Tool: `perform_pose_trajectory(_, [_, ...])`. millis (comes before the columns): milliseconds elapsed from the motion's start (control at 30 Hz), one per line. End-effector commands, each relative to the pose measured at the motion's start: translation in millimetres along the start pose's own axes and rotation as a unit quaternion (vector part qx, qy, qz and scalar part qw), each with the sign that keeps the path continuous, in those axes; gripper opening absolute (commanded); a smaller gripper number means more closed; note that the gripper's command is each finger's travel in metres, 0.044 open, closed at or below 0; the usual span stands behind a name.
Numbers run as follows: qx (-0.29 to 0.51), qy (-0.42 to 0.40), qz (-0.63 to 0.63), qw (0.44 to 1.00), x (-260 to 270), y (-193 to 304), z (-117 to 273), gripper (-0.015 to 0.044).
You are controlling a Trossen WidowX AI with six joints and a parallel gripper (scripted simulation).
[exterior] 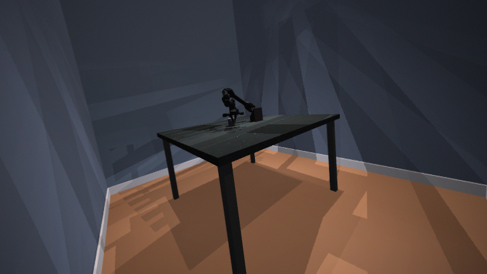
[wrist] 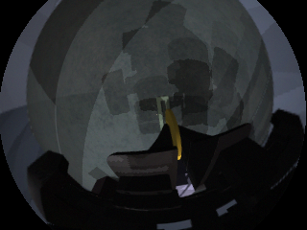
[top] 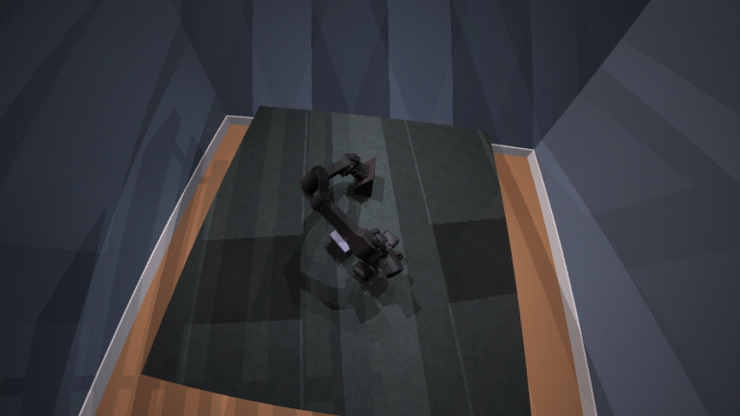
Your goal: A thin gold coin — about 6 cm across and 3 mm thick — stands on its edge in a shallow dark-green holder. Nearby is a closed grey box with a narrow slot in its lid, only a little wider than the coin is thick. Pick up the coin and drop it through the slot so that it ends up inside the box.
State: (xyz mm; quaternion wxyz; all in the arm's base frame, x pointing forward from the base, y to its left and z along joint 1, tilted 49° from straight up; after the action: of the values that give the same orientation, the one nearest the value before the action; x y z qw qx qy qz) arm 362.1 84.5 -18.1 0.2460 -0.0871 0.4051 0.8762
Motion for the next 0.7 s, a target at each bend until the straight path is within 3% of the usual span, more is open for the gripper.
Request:
perform_pose_trajectory(0, [-0.005,0.000,-0.005,1.000,-1.6,-0.4,11.1,0.0000])
perform_pose_trajectory(667, [-0.005,-0.001,-0.005,1.000,0.1,1.4,62.2,0.0000])
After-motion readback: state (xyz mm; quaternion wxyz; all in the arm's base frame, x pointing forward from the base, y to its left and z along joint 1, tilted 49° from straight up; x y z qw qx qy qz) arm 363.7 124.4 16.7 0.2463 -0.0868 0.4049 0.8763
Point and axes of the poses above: the point midway between the two fingers, 35 mm back from their tips, its own z axis back along the fingers, its own x axis across the jaws, y = z × x, the point moved 9 cm from there along z, back along the fingers, and after that the axes turned 6 degrees about z, right-handed, at the moved point
